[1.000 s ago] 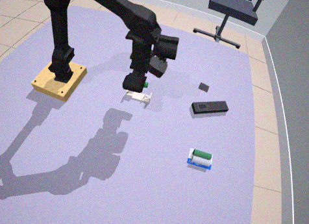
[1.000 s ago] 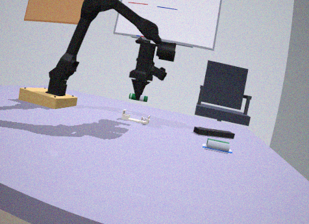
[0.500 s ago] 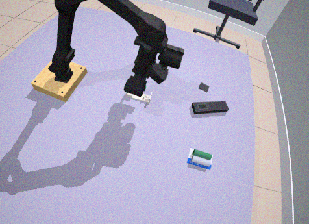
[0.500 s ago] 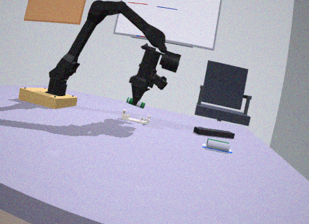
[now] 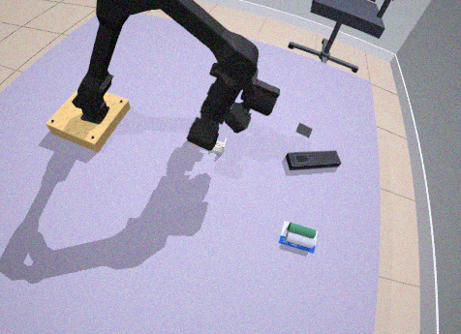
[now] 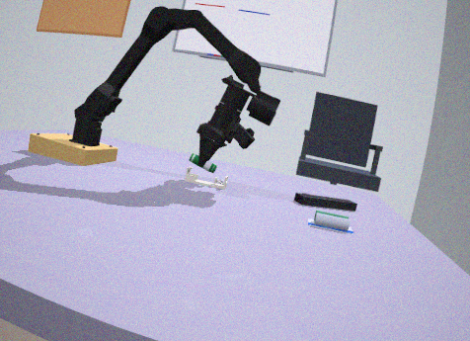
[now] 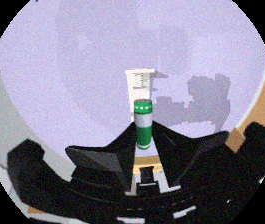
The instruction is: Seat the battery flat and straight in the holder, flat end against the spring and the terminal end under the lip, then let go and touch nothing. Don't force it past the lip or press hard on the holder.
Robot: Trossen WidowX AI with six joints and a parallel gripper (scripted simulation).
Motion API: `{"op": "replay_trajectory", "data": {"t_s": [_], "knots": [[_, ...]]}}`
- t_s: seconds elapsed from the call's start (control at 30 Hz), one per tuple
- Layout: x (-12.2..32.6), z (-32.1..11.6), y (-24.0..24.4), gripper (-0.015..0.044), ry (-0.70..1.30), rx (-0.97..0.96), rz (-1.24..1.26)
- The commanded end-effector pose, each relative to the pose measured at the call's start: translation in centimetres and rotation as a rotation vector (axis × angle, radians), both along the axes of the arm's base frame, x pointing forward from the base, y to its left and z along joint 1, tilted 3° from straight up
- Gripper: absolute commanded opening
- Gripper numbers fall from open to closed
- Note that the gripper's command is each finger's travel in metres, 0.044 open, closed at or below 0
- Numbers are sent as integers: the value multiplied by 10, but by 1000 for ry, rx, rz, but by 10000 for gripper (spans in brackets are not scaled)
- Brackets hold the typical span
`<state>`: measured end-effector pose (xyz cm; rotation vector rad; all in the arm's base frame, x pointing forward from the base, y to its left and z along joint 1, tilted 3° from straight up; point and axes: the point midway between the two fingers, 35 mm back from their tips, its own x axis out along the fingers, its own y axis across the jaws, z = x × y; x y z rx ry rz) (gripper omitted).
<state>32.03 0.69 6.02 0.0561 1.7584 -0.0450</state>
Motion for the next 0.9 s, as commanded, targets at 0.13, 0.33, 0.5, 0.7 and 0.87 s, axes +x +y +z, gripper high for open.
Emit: {"op": "replay_trajectory", "data": {"t_s": [0.13,0.33,0.5,0.7,0.87], "knots": [[3,-4,1,69,52,5,5],[5,-6,1,69,91,6,6],[6,-8,0,69,123,7,6],[8,-10,0,69,162,9,7],[9,-13,0,69,194,10,8]]}}
